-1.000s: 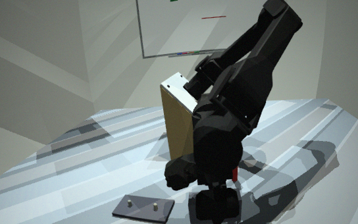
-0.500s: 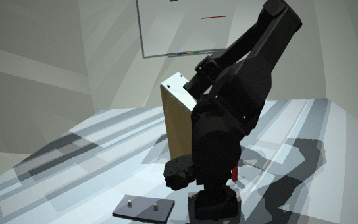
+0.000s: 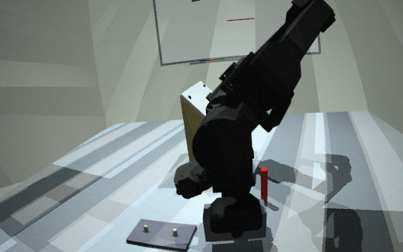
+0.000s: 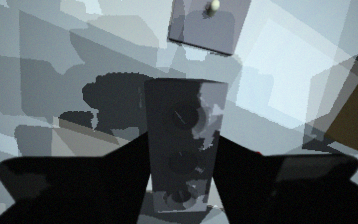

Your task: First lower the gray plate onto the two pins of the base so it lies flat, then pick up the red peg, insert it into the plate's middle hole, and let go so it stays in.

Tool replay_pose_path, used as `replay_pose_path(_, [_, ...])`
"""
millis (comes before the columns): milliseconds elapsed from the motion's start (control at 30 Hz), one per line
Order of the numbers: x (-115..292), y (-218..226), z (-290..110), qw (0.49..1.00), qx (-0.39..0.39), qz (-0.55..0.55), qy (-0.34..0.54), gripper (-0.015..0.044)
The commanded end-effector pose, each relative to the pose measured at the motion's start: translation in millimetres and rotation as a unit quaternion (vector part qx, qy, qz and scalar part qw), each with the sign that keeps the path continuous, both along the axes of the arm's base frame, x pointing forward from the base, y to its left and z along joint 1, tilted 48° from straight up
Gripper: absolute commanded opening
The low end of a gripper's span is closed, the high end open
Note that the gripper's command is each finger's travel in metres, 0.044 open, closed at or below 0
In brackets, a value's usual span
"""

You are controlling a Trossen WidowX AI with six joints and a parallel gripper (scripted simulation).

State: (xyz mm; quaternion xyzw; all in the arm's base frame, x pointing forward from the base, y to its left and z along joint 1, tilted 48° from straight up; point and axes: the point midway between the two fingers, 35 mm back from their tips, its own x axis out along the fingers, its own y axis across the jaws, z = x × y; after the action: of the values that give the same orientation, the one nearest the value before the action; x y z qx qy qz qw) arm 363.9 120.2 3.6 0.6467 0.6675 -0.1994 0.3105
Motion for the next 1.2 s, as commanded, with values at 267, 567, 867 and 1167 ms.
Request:
replay_pose_path(267, [5,-30,29,1.000,-0.004,-0.001,-0.004,0.0000])
replay_pose_path(567, [3,-51,48,1.000,-0.004,-0.001,0.002,0.0000])
replay_pose_path(867, [-1,-71,69,1.000,-0.001,-0.002,0.008,0.0000])
replay_pose_path(1167, [0,-76,64,1.000,-0.001,-0.005,0.012,0.0000])
